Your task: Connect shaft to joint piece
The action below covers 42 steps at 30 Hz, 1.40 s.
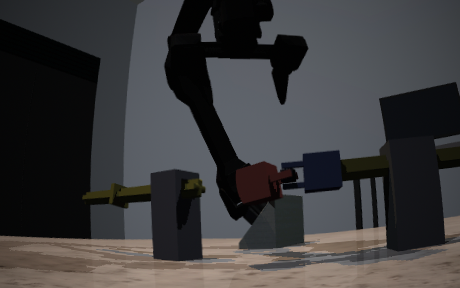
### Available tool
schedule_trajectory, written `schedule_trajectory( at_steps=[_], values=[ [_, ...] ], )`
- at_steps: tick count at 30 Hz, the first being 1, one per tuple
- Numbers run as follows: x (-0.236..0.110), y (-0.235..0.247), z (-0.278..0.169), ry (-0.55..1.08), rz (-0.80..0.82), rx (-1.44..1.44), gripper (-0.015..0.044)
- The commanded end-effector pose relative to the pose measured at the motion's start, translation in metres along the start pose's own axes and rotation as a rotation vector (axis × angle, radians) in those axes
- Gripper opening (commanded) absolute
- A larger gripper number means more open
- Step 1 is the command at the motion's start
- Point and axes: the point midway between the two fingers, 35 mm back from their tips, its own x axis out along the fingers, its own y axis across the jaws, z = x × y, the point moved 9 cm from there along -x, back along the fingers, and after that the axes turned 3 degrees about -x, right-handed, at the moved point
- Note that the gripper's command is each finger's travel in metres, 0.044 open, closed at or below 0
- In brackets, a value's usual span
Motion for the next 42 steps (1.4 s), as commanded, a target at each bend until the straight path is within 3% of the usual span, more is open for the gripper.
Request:
schedule_trajectory(
  at_steps=[1,10,16,25,42],
  values=[
    [-0.017,0.005,0.0,0.001,-0.031,0.142,0.044],
    [-0.026,0.008,-0.001,-0.002,-0.045,0.22,0.044],
    [-0.005,-0.048,-0.038,0.081,-0.043,0.195,0.044],
    [-0.004,-0.05,-0.04,0.085,-0.043,0.199,0.044],
    [0.002,-0.053,-0.041,0.08,-0.039,0.704,0.044]
  ],
)
